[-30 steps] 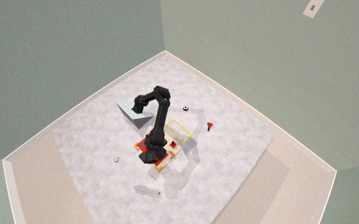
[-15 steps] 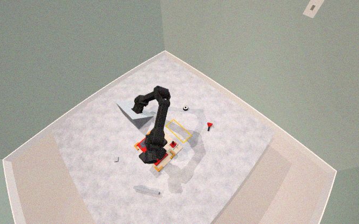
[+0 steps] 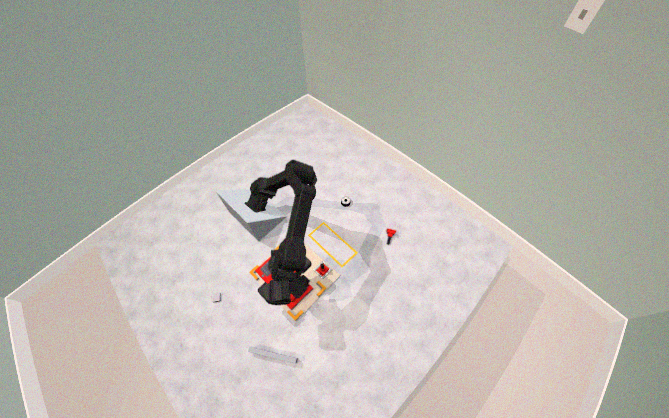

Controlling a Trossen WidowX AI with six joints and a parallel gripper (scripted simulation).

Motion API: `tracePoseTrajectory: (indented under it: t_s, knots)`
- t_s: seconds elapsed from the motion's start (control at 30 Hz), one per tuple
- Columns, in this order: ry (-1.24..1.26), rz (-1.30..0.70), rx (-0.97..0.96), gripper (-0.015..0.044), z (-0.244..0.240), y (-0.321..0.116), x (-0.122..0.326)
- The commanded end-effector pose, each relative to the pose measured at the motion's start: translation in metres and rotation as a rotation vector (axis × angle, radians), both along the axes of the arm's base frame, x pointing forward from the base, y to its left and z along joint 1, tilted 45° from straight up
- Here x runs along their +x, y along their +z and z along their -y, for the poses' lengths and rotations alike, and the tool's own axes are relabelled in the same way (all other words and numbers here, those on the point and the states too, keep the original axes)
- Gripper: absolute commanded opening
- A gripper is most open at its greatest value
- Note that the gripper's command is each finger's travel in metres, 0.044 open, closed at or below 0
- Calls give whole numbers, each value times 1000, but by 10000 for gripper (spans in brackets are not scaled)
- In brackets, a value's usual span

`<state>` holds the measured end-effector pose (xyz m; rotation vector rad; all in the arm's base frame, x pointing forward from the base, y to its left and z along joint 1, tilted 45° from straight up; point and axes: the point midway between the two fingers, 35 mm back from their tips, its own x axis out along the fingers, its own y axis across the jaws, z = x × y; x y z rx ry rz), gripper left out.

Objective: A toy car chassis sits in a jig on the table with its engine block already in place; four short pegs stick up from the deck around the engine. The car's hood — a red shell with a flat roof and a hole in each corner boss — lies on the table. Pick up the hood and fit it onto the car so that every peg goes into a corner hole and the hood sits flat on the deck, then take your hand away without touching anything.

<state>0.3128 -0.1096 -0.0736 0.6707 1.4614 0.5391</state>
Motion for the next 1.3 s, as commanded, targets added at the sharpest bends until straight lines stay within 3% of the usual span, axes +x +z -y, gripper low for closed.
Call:
tracePoseTrajectory:
  t_s: [0.0, 0.13, 1.27]
  knots:
    - [-6, 19, -17, 440, 28, 25, 1]
    - [-8, 21, -17, 440, 45, 44, -3]
    - [-8, 21, -17, 440, 45, 44, -3]
